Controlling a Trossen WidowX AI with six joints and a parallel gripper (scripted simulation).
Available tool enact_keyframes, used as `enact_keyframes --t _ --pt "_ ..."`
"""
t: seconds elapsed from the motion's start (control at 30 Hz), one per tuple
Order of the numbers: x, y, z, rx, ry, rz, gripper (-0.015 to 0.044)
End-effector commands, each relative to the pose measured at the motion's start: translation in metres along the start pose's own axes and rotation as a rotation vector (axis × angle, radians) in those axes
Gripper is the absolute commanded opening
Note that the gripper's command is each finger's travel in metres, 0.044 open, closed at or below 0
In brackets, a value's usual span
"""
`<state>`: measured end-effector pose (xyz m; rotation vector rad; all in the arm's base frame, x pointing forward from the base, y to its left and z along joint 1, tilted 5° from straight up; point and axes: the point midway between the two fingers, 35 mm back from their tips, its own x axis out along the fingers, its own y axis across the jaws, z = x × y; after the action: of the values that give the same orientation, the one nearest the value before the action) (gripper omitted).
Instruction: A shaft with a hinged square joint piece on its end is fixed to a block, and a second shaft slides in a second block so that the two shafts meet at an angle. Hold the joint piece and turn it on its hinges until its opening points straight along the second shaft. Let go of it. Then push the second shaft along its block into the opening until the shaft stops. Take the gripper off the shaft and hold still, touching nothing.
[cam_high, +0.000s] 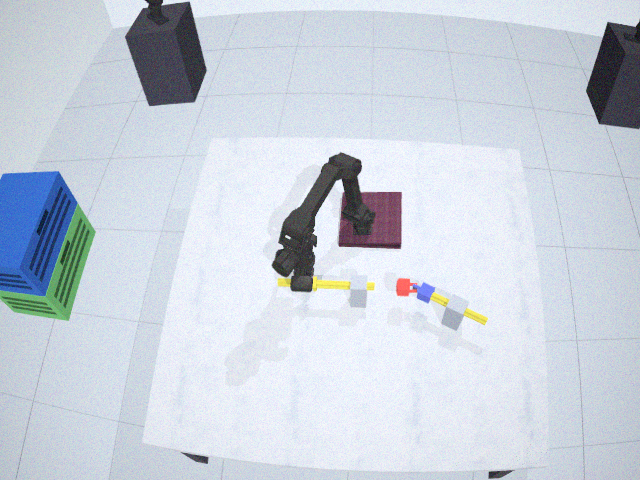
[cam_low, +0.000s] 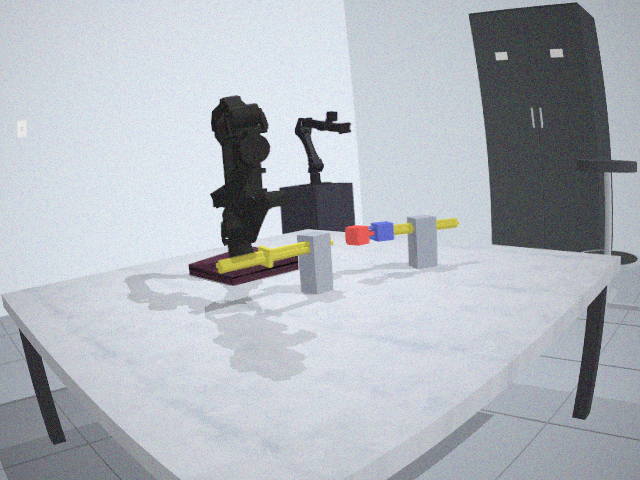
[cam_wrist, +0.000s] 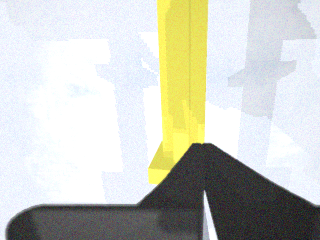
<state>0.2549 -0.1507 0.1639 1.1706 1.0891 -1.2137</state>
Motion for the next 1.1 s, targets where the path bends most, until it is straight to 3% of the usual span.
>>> enact_keyframes --t 0.0,1.07 --pt "0.007 -0.001 0.000 0.010 0.005 -0.003 0.0000" --pt "0.031 -0.002 0.000 0.010 -0.004 0.005 0.0000"
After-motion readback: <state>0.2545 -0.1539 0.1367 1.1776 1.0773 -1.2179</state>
